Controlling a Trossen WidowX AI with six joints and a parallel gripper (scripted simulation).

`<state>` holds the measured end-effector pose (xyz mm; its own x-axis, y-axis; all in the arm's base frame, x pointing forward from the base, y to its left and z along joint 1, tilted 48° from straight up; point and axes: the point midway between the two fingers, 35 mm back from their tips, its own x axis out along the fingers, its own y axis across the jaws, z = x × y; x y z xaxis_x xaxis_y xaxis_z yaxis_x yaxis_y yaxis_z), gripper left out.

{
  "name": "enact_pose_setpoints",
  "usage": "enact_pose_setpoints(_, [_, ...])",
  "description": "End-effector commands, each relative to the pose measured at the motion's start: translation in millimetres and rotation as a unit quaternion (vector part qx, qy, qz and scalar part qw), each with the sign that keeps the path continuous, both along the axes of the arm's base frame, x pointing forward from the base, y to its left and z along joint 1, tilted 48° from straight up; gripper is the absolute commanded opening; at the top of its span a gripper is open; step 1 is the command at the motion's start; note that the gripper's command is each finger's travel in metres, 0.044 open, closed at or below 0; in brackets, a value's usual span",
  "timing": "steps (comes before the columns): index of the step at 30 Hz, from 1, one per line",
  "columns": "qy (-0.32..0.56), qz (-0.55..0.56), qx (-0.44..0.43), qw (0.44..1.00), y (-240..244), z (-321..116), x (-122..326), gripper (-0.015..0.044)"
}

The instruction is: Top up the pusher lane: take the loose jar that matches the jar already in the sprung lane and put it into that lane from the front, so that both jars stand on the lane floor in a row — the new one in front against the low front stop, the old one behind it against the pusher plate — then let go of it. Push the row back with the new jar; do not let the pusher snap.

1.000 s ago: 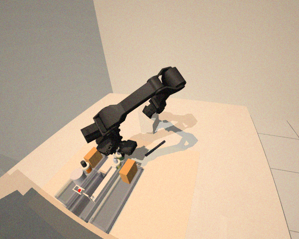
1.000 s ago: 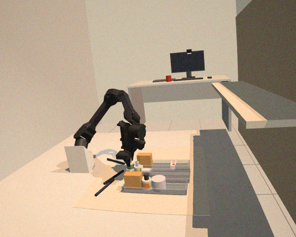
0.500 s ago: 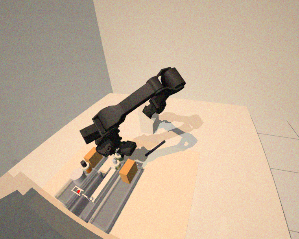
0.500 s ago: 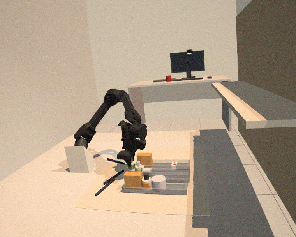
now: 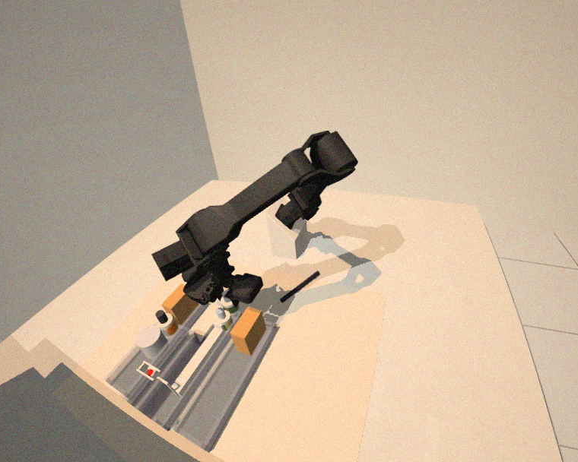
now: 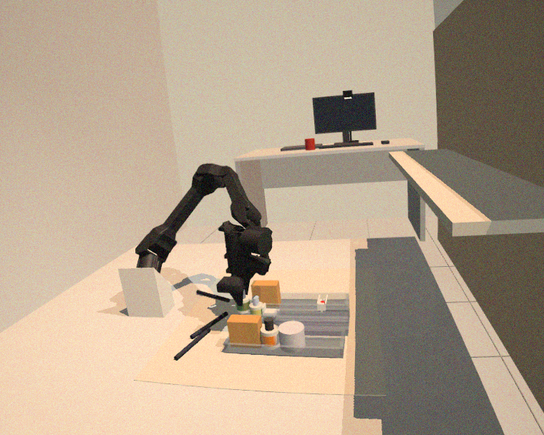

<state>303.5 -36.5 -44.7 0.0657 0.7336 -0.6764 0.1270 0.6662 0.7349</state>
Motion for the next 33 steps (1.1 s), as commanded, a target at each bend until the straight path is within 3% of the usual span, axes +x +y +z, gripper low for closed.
enact_pose_setpoints(1, [-0.013,-0.005,-0.001,1.000,-3,3,10,0.0000])
enact_pose_setpoints(33, [-0.013,-0.004,-0.001,1.000,-6,5,20,0.0000])
